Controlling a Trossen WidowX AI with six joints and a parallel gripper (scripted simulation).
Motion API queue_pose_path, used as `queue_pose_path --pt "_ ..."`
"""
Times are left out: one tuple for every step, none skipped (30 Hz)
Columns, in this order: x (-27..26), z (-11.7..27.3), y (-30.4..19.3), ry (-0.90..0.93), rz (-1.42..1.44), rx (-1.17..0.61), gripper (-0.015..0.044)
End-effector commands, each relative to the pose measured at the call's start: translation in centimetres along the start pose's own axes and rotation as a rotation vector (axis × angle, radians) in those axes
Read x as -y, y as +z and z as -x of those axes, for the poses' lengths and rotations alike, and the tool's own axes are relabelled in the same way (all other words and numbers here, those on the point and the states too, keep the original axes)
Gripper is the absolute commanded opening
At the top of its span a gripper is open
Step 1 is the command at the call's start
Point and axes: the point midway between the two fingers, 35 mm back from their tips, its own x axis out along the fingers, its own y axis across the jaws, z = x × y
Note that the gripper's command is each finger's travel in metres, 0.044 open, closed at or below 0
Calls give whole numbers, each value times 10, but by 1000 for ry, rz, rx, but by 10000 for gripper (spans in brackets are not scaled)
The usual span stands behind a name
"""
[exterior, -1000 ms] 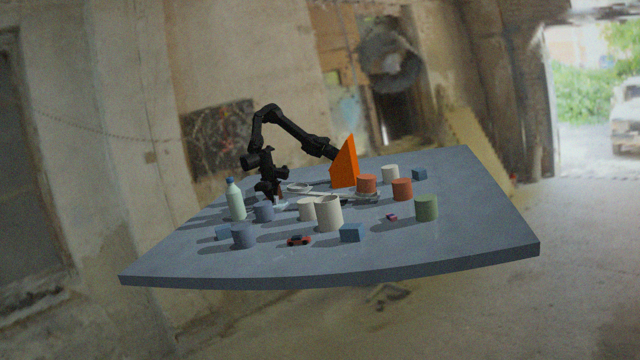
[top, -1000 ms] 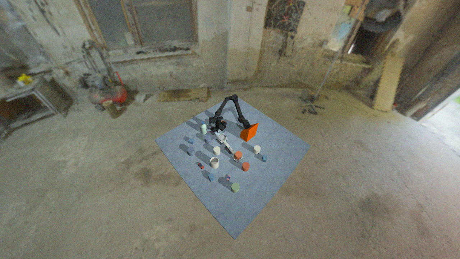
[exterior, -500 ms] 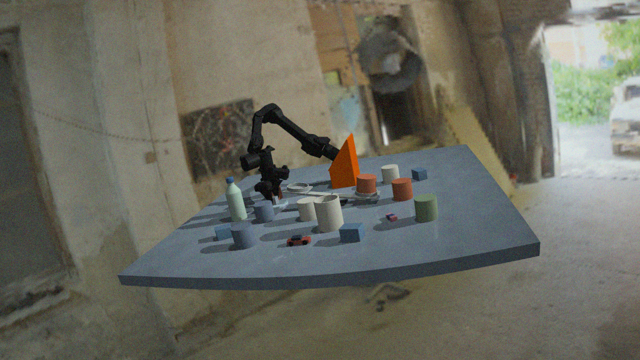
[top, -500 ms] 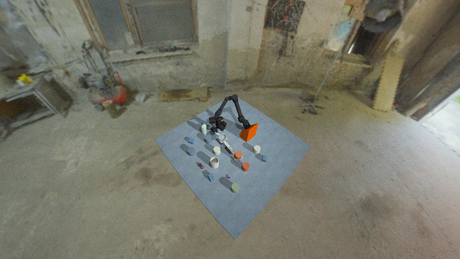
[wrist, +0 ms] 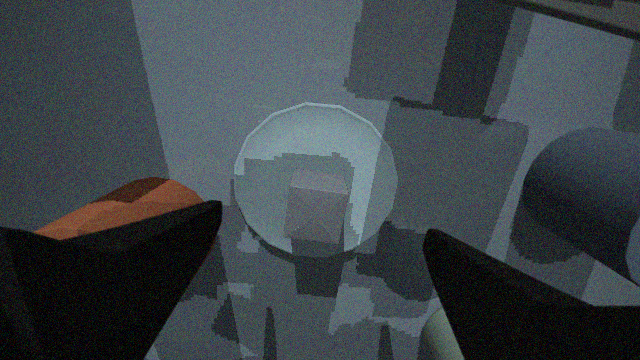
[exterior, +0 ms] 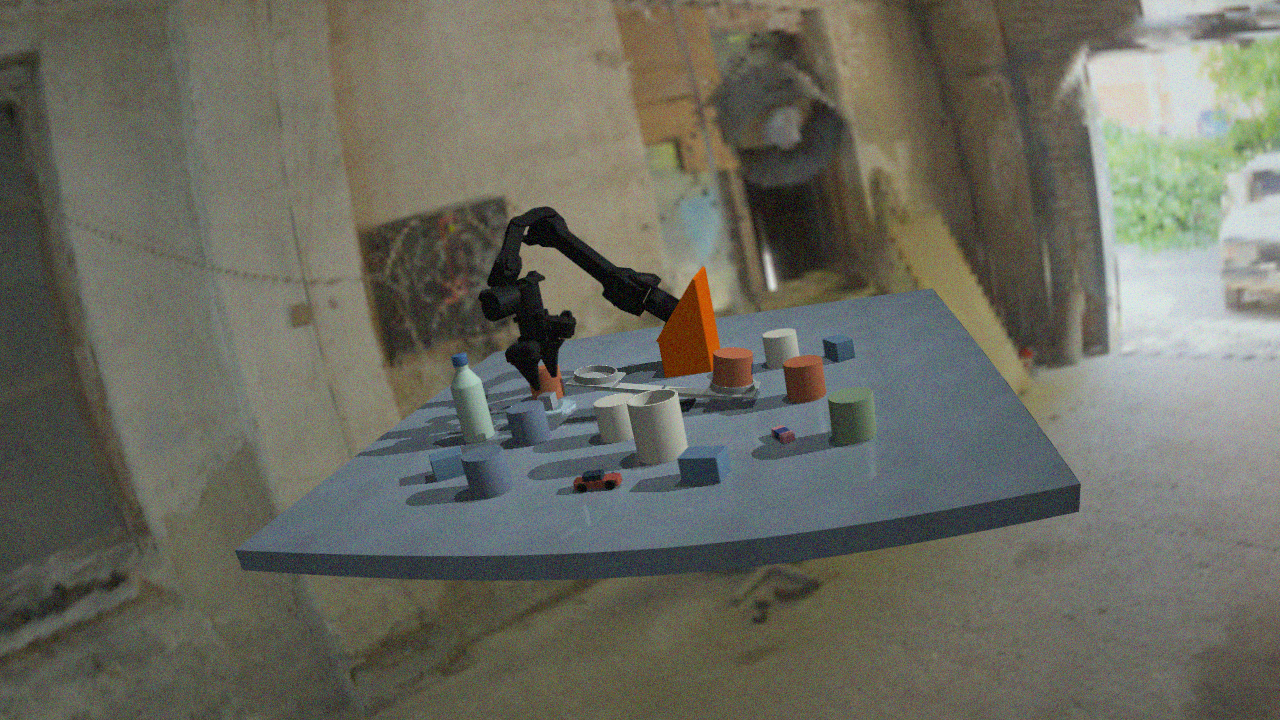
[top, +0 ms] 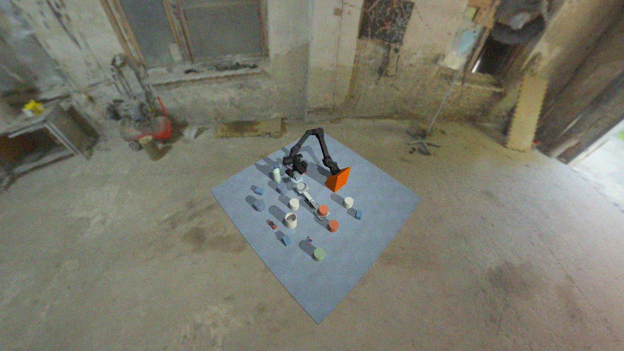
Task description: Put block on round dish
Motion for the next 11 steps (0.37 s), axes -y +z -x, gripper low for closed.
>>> queue_pose_path --pt "-3 16 -3 15 -4 -9 440" --pt "-3 16 -3 15 -4 -9 440" --pt "-3 16 -3 15 -4 -9 440" --pt "-3 16 -3 15 -4 -9 440" --pt "-3 18 -3 15 -4 -8 440" --pt "-2 23 -2 14 -4 -6 440" --pt "-2 32 -1 13 -3 -3 440" --pt "-1 43 -1 12 -1 0 440" --pt "-1 52 0 11 0 0 440" --pt "-2 58 0 11 1 0 440" --pt "-2 59 0 11 1 0 440"
